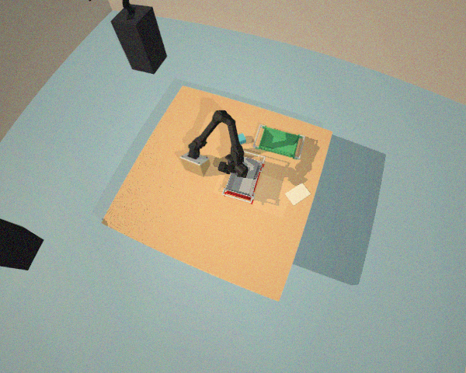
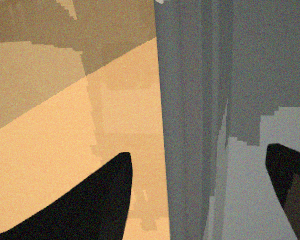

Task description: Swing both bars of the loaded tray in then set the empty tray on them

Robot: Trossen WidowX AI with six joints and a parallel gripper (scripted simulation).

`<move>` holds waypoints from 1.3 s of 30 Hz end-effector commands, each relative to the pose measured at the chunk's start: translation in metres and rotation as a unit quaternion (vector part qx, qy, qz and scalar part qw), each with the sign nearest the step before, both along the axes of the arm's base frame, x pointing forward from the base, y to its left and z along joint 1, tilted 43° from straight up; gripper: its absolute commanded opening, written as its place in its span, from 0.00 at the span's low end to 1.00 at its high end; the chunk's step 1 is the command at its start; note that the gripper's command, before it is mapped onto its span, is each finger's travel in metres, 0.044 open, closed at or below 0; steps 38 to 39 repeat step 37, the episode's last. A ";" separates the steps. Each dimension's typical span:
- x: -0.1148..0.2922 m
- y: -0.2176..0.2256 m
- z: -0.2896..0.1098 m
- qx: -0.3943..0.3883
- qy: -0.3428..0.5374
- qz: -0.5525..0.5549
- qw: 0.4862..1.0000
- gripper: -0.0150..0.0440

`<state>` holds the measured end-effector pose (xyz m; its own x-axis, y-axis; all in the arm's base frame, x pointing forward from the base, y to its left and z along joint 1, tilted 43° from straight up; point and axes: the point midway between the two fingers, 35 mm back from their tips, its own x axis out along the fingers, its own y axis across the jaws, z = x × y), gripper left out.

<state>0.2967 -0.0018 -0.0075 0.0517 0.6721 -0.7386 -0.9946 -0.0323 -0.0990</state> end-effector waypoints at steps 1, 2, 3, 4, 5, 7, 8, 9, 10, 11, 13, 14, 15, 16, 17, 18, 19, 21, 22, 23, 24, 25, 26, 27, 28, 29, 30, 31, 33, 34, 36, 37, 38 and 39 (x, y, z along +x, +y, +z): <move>-0.001 0.000 0.000 0.000 0.003 -0.001 1.000 0.83; -0.001 0.000 0.000 0.000 0.003 -0.001 1.000 0.85; -0.001 0.000 0.000 0.000 0.003 -0.001 1.000 0.88; -0.001 0.000 0.000 0.000 0.003 -0.001 1.000 0.90; -0.001 0.000 0.000 0.000 0.003 -0.001 1.000 0.93; -0.001 0.000 0.000 0.000 0.003 -0.001 1.000 0.98; -0.001 0.000 0.000 0.000 0.003 -0.001 1.000 1.00; 0.000 0.000 0.000 0.000 0.000 0.000 1.000 1.00; 0.000 0.000 0.000 0.000 0.000 0.000 1.000 1.00; 0.000 0.000 0.000 0.000 0.000 0.000 1.000 1.00; 0.000 0.000 0.000 0.000 0.000 0.000 1.000 1.00; 0.000 0.000 0.000 0.000 0.000 0.000 1.000 1.00; 0.000 -0.001 0.001 0.000 0.000 0.000 1.000 1.00; 0.000 -0.002 0.002 0.000 0.000 0.000 1.000 1.00; 0.001 -0.005 0.004 -0.001 0.000 0.000 1.000 1.00; 0.001 -0.008 0.007 -0.001 0.000 0.000 1.000 1.00; 0.002 -0.011 0.010 -0.002 0.000 -0.001 1.000 1.00; 0.003 -0.021 0.019 -0.003 0.001 -0.001 1.000 1.00; 0.003 -0.026 0.024 -0.003 0.001 -0.001 1.000 1.00; 0.003 -0.031 0.029 -0.003 0.001 -0.001 1.000 1.00; 0.003 -0.036 0.034 -0.004 0.002 -0.001 1.000 1.00; 0.003 -0.040 0.040 -0.004 0.002 -0.001 1.000 1.00; 0.002 -0.045 0.045 -0.004 0.002 -0.001 1.000 1.00; 0.001 -0.050 0.050 -0.004 0.002 -0.001 1.000 1.00; 0.001 -0.055 0.056 -0.004 0.002 -0.001 1.000 1.00; 0.000 -0.059 0.061 -0.003 0.003 -0.001 1.000 1.00; -0.002 -0.064 0.067 -0.003 0.003 -0.001 1.000 1.00; -0.003 -0.068 0.072 -0.002 0.003 -0.001 1.000 1.00; -0.005 -0.073 0.079 -0.002 0.003 -0.001 1.000 1.00; -0.005 -0.074 0.080 -0.002 0.003 -0.001 1.000 1.00; -0.005 -0.075 0.081 -0.002 0.003 -0.001 1.000 1.00; -0.005 -0.071 0.076 0.000 0.003 -0.004 1.000 1.00; -0.005 -0.071 0.076 0.000 0.003 -0.004 1.000 1.00; -0.005 -0.071 0.076 0.000 0.003 -0.004 1.000 1.00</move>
